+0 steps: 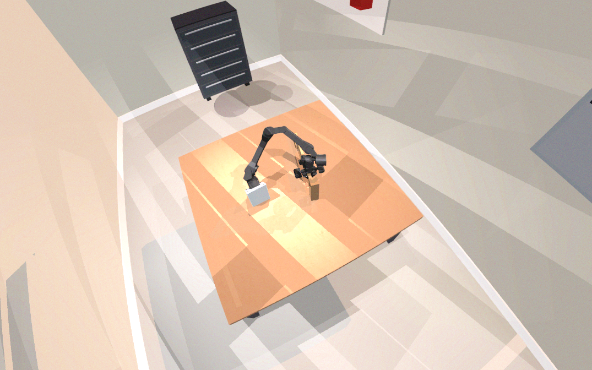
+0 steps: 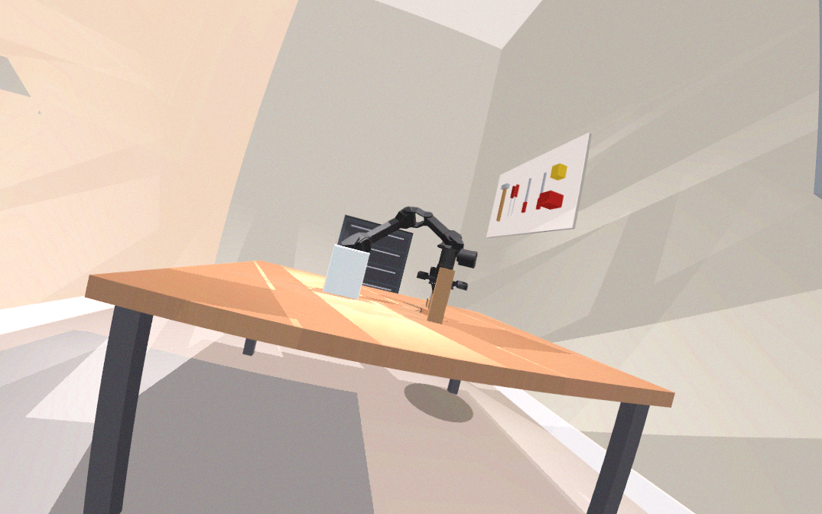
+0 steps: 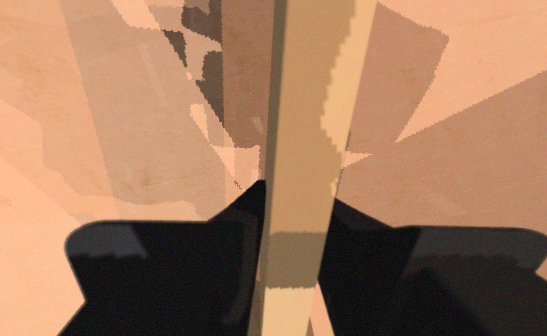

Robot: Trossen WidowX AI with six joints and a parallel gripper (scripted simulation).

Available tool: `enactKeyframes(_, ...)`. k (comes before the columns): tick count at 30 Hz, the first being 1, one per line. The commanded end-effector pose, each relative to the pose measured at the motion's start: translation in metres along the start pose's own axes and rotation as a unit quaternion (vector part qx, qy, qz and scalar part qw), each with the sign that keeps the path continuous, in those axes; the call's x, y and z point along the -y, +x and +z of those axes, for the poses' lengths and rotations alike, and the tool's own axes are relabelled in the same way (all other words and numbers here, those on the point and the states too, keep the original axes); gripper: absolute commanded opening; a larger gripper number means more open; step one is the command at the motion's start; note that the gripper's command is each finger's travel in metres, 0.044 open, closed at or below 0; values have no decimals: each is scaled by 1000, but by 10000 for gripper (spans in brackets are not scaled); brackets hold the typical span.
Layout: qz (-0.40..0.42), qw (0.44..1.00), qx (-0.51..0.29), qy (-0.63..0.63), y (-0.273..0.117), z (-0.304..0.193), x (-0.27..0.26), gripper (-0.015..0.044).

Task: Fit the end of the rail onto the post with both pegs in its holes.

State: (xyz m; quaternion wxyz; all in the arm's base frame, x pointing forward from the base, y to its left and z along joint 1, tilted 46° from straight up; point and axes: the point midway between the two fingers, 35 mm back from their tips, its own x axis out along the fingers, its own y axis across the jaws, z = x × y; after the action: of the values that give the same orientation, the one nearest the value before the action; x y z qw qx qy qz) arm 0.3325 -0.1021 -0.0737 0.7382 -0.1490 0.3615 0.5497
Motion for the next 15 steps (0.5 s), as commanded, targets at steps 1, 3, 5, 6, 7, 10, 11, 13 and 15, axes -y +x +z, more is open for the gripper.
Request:
enactKeyframes(1,-3,1000,-2,0,-1,-3,1,0)
enactKeyframes(3,-3,1000,-2,0,-1,-4,1,0)
enactKeyframes(5,-3,1000,-2,0,-1,-5,1,0)
enactKeyframes(6,-3,1000,-2,0,-1,-5,1,0)
enactKeyframes(7,-3,1000,-2,0,-1,-5,1,0)
enactKeyframes(10,-3,1000,-2,0,-2,-6,1,0)
enactKeyframes(11,-3,1000,-2,0,-2,-7,1,0)
enactKeyframes(13,-3,1000,-2,0,-2,-7,1,0)
enactKeyframes(15,-3,1000,-2,0,-2,-8,1,0)
